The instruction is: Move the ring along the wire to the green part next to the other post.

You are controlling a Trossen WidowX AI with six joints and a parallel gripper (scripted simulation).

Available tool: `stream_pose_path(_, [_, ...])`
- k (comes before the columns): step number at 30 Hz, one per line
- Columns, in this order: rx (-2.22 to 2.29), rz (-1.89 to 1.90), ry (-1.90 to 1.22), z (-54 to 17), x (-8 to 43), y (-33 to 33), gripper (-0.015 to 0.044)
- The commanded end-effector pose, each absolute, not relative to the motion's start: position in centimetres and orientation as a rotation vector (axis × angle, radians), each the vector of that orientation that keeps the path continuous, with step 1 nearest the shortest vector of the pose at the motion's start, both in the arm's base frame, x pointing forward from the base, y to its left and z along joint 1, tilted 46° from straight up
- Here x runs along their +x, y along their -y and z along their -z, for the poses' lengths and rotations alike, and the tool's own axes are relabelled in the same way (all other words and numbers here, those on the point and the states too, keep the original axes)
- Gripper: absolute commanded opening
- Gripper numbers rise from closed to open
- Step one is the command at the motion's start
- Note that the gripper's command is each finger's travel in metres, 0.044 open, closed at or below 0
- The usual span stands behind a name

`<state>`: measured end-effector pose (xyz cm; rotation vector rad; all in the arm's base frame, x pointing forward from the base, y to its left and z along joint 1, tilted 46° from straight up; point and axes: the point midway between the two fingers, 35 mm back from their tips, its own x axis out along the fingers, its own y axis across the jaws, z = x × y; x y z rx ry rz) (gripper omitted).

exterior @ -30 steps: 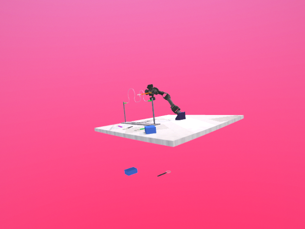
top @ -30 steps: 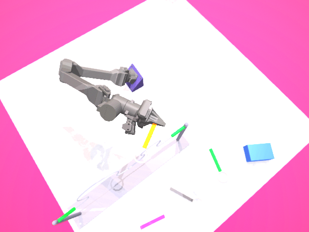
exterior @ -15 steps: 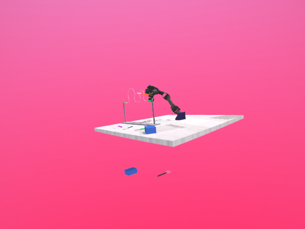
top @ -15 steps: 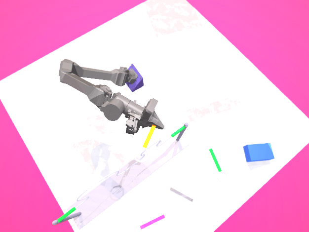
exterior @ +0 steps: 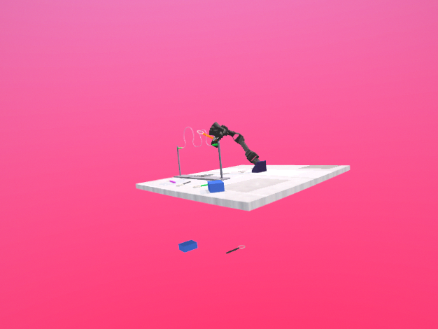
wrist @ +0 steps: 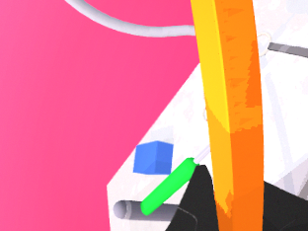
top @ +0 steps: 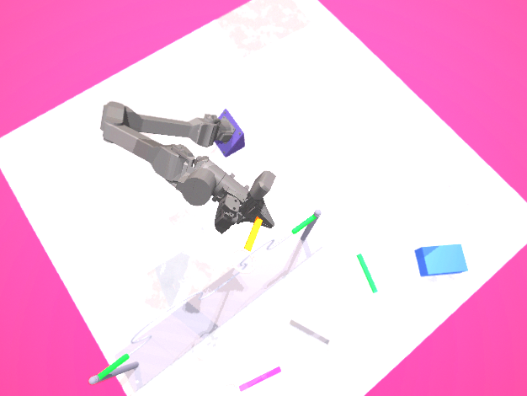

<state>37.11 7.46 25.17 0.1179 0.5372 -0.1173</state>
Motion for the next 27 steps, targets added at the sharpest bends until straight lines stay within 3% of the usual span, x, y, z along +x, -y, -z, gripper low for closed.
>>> stream_pose_path(1, [0.015,0.143,-0.537,-25.0,37.1,-6.7,-0.0150])
stream_pose_path(27, [-0.601,0.286,-0.493,-26.2,36.9,-2.3,-0.0150])
